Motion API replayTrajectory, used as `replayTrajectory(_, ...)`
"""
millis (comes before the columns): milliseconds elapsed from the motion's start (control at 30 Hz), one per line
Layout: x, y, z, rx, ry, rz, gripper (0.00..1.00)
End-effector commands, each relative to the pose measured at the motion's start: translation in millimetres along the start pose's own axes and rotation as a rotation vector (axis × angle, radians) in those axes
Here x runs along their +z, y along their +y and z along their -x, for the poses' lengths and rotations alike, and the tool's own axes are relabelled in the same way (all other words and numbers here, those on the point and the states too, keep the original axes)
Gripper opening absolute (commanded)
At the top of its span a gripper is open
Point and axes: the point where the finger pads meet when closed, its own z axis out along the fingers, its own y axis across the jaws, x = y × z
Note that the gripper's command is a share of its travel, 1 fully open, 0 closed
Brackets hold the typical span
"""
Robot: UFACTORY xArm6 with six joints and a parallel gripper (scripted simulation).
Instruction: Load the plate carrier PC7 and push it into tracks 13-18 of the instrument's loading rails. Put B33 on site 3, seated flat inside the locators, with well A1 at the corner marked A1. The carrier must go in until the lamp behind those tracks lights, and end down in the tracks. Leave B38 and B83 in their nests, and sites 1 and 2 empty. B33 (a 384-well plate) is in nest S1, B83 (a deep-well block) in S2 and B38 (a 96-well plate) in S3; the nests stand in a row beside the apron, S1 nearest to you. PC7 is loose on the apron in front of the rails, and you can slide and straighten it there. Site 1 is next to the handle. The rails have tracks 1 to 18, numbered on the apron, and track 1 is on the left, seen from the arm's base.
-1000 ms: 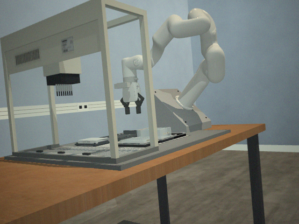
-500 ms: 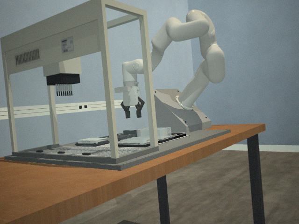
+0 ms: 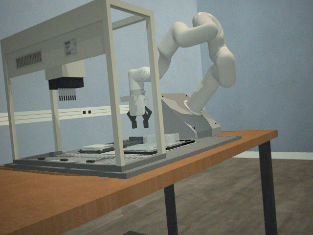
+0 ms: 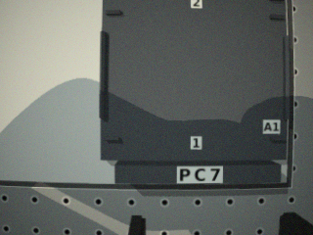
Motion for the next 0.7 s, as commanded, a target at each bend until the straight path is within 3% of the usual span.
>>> replayTrajectory(0, 2, 1, -2, -0.001, 0.004, 0.003, 0.82)
replayTrajectory(667, 32, 1, -2, -0.001, 0.004, 0.002, 0.82)
